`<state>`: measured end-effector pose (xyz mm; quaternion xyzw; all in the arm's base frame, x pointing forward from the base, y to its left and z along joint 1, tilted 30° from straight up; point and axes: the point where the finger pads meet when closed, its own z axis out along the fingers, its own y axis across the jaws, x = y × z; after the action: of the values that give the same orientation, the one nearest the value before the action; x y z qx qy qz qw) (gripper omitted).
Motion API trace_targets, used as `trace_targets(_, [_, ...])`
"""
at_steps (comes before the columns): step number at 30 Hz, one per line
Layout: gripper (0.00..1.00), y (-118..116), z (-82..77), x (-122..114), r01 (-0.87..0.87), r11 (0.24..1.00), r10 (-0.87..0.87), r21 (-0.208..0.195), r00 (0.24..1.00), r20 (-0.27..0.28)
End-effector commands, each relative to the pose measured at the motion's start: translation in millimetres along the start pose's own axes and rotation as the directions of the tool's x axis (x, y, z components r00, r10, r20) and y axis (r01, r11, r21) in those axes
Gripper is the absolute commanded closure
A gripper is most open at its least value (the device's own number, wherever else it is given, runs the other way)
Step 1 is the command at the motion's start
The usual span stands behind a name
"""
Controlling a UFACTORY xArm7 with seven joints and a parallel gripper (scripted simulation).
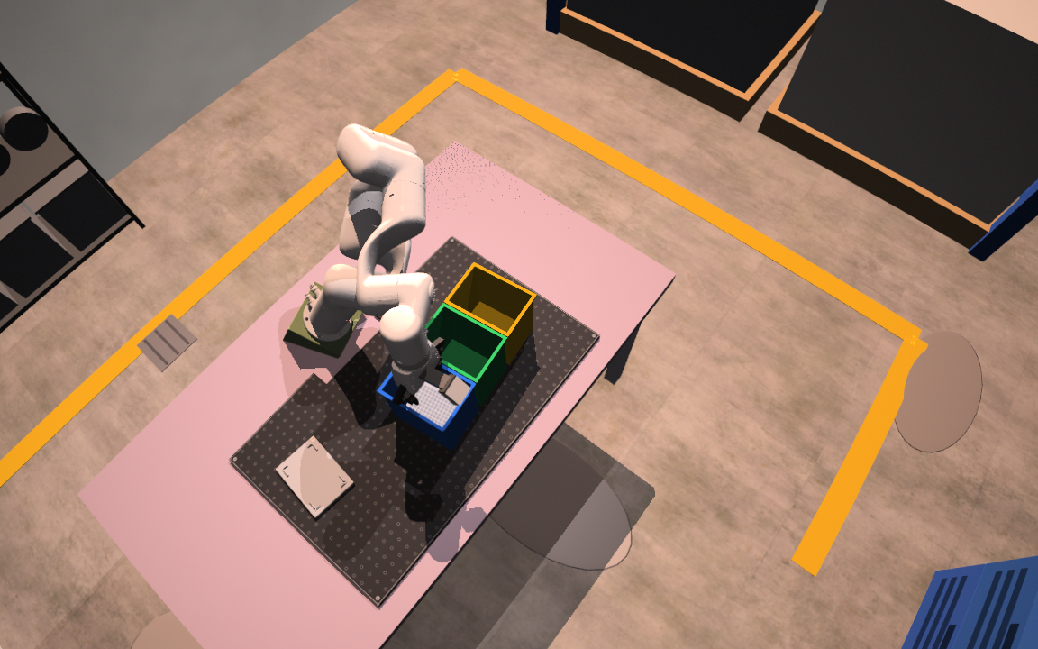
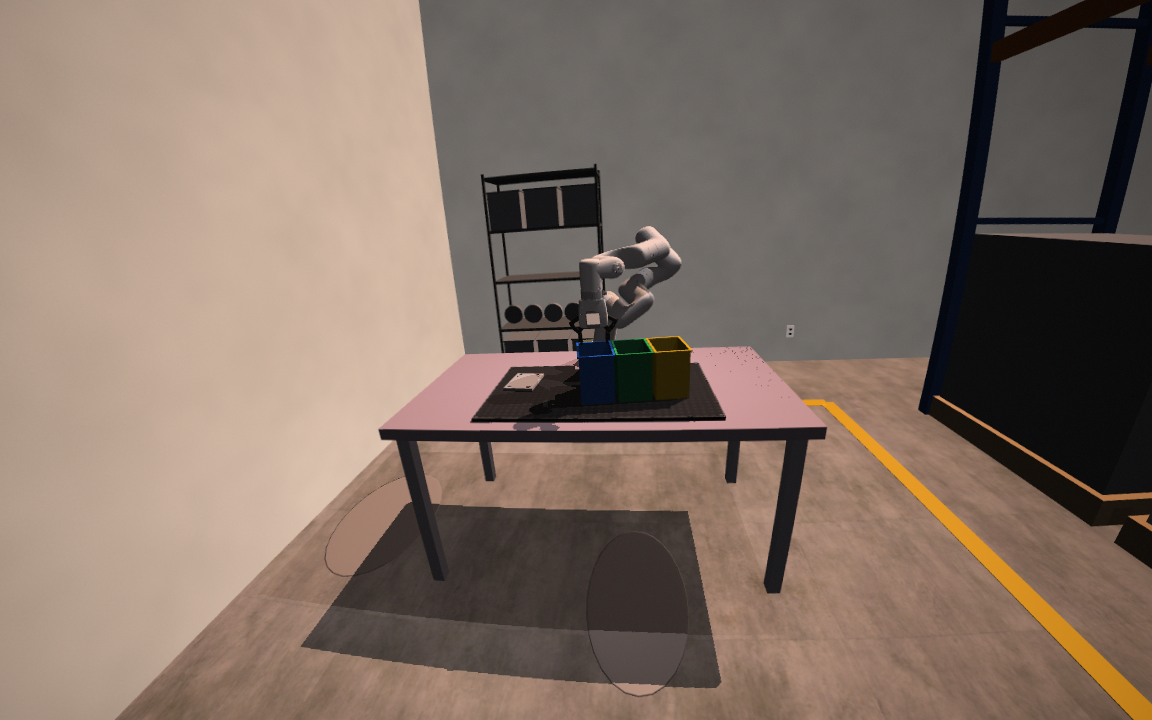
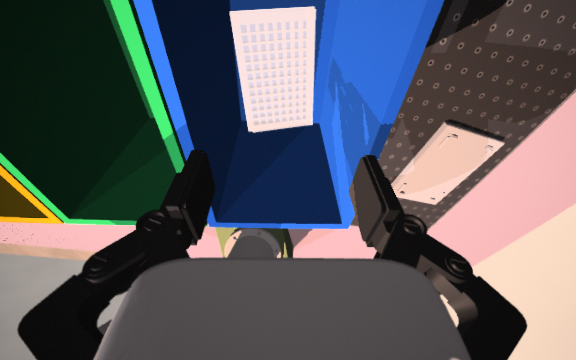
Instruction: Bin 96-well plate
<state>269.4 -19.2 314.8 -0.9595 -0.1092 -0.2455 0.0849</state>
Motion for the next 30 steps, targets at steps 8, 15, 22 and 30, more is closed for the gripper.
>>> trace_targets(8, [0.00, 0, -1.1, 1, 0.001, 1.000, -0.001, -0.001, 1.000, -0.003])
trace_targets(15, [0.00, 0, -11.7, 1, 0.001, 1.000, -0.001, -0.001, 1.000, -0.003])
trace_targets(22, [0.00, 0, -17.0, 1, 0.001, 1.000, -0.001, -0.001, 1.000, -0.003])
trace_targets(30, [0.00, 0, -17.0, 1, 0.001, 1.000, -0.001, -0.001, 1.000, -0.003])
